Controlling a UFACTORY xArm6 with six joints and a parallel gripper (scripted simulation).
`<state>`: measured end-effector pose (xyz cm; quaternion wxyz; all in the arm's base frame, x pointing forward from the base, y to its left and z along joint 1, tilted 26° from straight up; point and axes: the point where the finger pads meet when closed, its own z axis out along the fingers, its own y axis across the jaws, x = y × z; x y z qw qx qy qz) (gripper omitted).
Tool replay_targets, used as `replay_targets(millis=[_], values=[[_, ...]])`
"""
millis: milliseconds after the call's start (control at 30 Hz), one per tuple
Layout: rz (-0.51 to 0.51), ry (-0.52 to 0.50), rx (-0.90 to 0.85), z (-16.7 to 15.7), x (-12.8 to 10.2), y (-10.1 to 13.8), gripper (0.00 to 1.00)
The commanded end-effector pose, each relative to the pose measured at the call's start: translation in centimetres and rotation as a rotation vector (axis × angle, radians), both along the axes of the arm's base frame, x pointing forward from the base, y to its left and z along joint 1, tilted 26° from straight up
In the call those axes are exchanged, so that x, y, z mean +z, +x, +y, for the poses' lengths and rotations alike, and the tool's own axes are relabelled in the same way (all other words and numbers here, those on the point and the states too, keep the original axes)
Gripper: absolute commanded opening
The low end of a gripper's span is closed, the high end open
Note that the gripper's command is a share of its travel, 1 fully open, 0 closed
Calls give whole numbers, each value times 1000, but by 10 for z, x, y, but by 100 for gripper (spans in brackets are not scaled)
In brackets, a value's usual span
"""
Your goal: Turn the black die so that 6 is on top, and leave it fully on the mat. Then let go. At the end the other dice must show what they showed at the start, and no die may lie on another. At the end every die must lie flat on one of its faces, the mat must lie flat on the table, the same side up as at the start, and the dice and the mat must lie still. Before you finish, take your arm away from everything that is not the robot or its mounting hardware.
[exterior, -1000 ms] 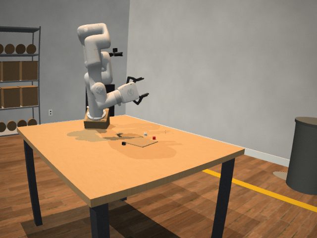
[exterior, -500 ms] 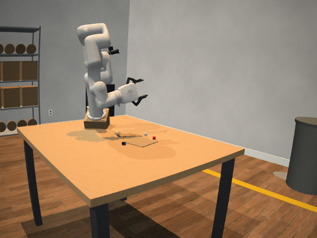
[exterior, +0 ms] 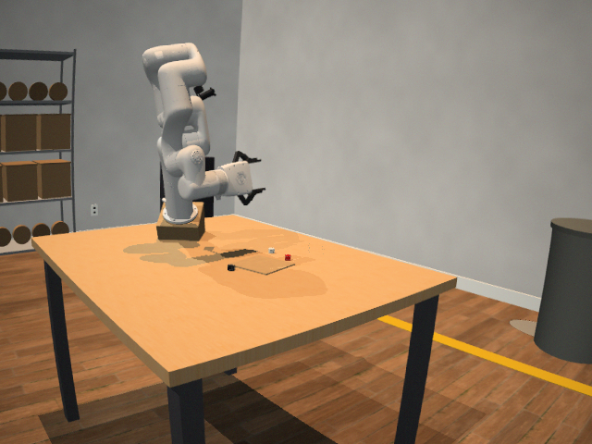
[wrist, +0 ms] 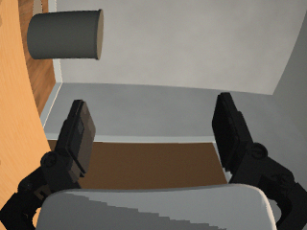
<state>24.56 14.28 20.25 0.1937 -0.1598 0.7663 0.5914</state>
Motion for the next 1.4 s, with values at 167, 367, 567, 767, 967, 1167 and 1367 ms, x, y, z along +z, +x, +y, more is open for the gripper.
replay_targets(millis=[167, 367, 567, 767, 967, 1167, 1367], values=[[6, -201, 122, -16, -29, -18, 100], [-10, -379, 215, -40, -50, -26, 100], [-35, -527, 287, -64, -63, -28, 100], [-67, -665, 350, -89, -71, -25, 100], [-107, -799, 408, -114, -75, -19, 100], [-156, -938, 464, -141, -74, -8, 100], [-212, -1070, 516, -166, -68, 5, 100]])
